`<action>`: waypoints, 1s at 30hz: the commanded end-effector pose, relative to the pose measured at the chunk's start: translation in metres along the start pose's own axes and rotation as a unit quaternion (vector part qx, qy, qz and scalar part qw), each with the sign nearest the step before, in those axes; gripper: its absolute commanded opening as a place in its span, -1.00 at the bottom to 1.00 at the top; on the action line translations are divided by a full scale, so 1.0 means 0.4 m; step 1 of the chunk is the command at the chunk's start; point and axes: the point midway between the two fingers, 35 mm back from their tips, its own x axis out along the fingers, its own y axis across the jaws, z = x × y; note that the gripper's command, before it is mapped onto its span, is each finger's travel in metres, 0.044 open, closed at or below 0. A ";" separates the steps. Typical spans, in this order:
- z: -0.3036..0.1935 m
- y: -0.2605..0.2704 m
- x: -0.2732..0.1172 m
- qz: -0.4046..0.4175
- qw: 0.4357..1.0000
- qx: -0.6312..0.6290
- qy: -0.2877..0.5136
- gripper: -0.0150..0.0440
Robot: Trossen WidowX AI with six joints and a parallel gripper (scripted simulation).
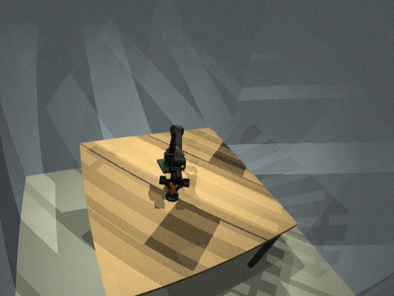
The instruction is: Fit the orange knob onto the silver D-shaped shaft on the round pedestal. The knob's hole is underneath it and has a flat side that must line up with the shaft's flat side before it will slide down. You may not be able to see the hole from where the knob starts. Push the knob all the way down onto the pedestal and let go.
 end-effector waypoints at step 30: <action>0.000 0.004 0.003 0.000 0.630 0.776 0.001 -0.49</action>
